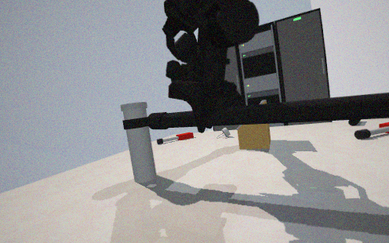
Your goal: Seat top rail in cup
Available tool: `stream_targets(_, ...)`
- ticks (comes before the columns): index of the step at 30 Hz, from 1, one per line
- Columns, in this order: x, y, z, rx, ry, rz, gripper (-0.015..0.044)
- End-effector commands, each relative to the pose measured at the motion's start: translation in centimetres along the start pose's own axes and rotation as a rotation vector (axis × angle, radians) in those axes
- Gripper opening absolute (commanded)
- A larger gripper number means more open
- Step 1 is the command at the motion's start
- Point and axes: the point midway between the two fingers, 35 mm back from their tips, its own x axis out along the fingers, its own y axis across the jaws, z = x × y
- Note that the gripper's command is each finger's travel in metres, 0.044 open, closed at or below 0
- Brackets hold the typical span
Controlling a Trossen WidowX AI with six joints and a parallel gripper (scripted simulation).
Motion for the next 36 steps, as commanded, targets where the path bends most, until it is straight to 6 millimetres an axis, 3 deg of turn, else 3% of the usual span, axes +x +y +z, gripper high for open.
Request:
stream_targets(1,-0.1,0.0,0.0,0.002,0.000,0.002,0.0131)
stream_targets(7,-0.3,0.0,-0.2,0.001,0.003,0.007,0.0289)
stream_targets(13,-2.9,-0.3,-1.7,-0.008,0.034,0.051,0.0440)
stream_targets(17,-4.7,-0.7,-2.7,-0.016,0.058,0.081,0.0440)
stream_targets(23,-4.9,-0.8,-2.7,-0.030,0.053,0.093,0.0440)
stream_targets(28,-8.4,-1.6,-2.4,-0.034,0.109,0.165,0.0440)
stream_targets(36,-8.5,-1.7,-2.4,-0.035,0.112,0.168,0.0440)
